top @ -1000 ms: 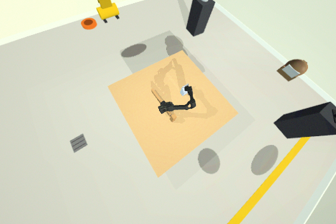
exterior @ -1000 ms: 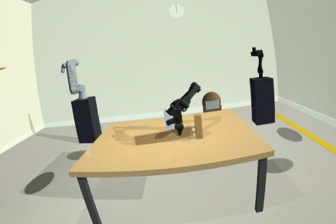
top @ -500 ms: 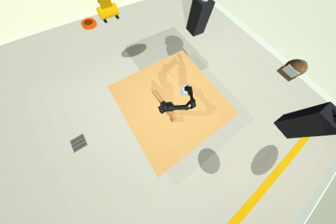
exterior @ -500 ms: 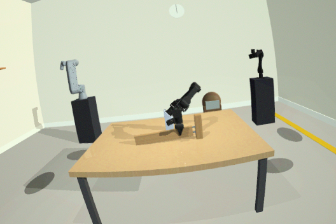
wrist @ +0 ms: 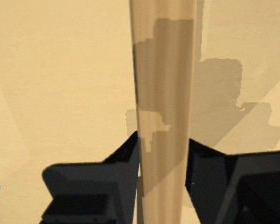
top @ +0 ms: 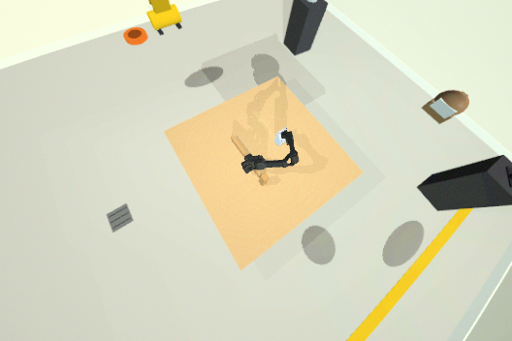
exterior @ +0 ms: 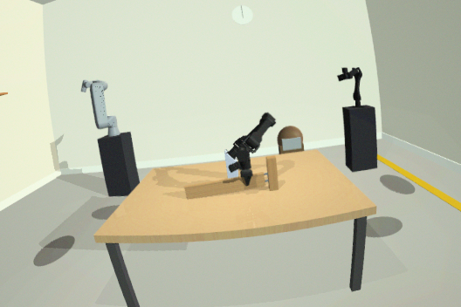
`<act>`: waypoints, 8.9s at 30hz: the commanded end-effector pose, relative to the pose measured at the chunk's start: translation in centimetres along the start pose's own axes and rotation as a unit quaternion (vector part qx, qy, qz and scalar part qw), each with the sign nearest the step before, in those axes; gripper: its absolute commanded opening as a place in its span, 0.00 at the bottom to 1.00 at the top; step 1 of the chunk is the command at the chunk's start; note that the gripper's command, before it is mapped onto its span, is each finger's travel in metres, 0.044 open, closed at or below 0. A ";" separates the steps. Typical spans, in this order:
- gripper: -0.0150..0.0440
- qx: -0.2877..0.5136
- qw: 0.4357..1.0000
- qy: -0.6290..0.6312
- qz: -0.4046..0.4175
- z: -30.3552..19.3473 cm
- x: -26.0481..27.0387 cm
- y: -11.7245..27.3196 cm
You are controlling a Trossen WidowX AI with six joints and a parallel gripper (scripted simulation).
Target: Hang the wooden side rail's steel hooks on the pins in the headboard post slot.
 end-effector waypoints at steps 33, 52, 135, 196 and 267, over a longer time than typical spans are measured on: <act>0.25 0.000 1.000 -0.001 0.005 -0.4 0.1 0.4; 0.25 0.000 1.000 -0.001 0.005 -0.6 0.2 0.3; 0.25 0.000 1.000 -0.001 0.005 -1.5 0.3 0.3; 0.25 0.000 1.000 -0.001 0.005 -1.6 0.3 -0.5; 1.00 -0.001 1.000 -0.006 0.006 1.3 -0.1 3.0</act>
Point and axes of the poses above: the point midway between the two fingers, 35 mm back from their tips, its own y axis back along the fingers, its own x axis across the jaws, z = x × y, the point moved 4 cm from there along y, back along the fingers, and after that the axes turned 5 degrees about y, right-handed, at the moved point
